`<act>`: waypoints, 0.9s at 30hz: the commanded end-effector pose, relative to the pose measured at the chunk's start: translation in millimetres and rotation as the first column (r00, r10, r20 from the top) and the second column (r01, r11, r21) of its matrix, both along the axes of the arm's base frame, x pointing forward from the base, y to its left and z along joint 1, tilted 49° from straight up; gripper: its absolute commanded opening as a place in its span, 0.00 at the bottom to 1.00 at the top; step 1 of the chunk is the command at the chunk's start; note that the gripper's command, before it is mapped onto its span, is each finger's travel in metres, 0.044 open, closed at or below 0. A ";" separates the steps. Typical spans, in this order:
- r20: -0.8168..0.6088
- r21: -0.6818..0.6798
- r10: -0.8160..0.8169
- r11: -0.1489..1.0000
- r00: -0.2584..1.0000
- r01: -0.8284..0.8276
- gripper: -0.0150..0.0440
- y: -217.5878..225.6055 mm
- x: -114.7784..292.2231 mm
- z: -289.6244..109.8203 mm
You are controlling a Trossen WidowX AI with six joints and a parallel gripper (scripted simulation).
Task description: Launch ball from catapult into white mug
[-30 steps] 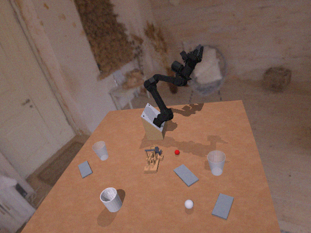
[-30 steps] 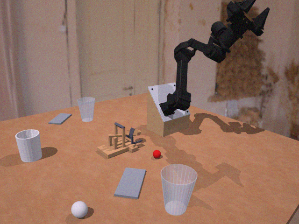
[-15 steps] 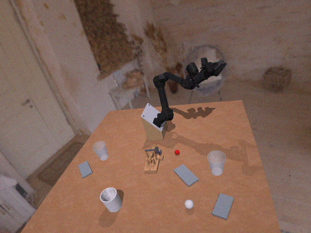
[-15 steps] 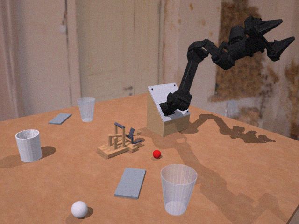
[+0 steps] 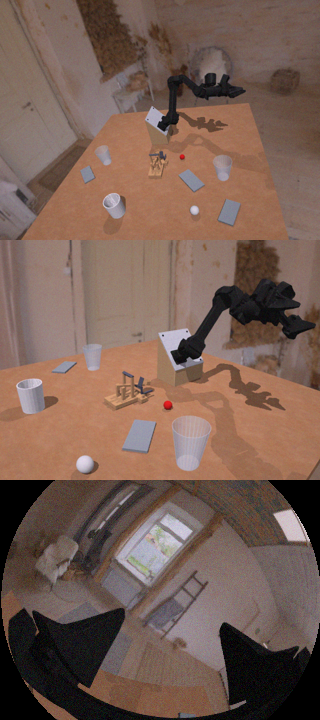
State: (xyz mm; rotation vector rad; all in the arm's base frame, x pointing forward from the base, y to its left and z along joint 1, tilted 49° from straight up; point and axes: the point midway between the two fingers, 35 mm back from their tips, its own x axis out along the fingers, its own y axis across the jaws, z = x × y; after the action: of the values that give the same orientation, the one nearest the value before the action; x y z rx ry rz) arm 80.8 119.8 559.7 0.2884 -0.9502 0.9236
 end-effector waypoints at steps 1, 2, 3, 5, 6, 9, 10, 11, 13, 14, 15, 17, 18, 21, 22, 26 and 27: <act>-0.050 -0.082 -0.063 0.995 0.997 0.058 1.00 15.4 26.8 -10.3; -0.066 -0.108 -0.078 0.992 0.995 0.070 1.00 20.1 34.9 -14.1; -0.083 -0.135 -0.094 0.987 0.992 0.082 1.00 24.7 43.4 -18.3; -0.115 -0.189 -0.126 0.977 0.985 0.103 1.00 33.0 60.3 -27.2; -0.131 -0.215 -0.142 0.970 0.981 0.111 1.00 36.7 68.7 -31.9; -0.177 -0.293 -0.189 0.947 0.966 0.132 1.00 46.3 93.9 -47.4; -0.192 -0.318 -0.205 0.938 0.960 0.137 1.00 48.9 102.2 -52.9; -0.207 -0.343 -0.221 0.929 0.953 0.141 1.00 51.2 110.5 -58.6; -0.248 -0.385 -0.254 0.912 0.935 0.146 1.00 53.5 128.6 -72.0; -0.268 -0.405 -0.270 0.903 0.925 0.147 1.00 54.1 137.5 -79.0; -0.288 -0.424 -0.287 0.894 0.913 0.147 1.00 54.3 146.3 -86.1; -0.328 -0.461 -0.320 0.876 0.889 0.145 1.00 53.8 163.5 -100.7; -0.348 -0.479 -0.336 0.866 0.875 0.142 1.00 53.1 171.9 -108.2; -0.399 -0.530 -0.382 0.838 0.834 0.130 1.00 50.2 194.5 -130.2; -0.410 -0.548 -0.399 0.827 0.820 0.128 1.00 48.3 201.4 -136.9; -0.456 -0.618 -0.467 0.779 0.758 0.108 1.00 37.5 229.1 -167.0; -0.464 -0.629 -0.478 0.771 0.746 0.103 1.00 35.1 233.7 -172.6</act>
State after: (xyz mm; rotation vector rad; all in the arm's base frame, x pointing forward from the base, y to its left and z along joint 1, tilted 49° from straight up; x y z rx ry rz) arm 299.8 162.3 402.1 -0.0799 -0.1417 0.7115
